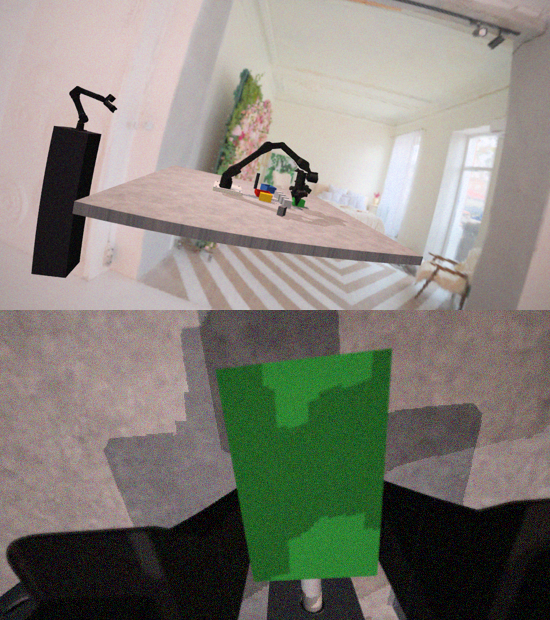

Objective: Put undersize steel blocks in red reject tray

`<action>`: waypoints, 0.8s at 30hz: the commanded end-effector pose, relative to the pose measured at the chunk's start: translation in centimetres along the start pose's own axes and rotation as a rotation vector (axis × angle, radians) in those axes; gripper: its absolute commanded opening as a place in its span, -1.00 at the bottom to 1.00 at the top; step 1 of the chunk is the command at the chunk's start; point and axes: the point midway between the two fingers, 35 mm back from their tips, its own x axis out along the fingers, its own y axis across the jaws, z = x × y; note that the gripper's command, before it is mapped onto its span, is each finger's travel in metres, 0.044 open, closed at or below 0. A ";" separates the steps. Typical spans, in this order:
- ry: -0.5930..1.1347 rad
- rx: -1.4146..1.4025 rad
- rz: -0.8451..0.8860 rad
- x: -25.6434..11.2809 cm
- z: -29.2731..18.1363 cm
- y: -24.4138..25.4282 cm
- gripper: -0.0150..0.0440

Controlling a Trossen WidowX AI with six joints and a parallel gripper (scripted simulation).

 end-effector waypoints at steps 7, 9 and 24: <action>-0.020 0.004 0.000 -0.3 0.8 0.0 -0.49; -0.020 0.004 0.000 -0.3 0.8 0.0 -0.49; -0.023 0.004 0.000 -0.3 1.2 0.0 -0.49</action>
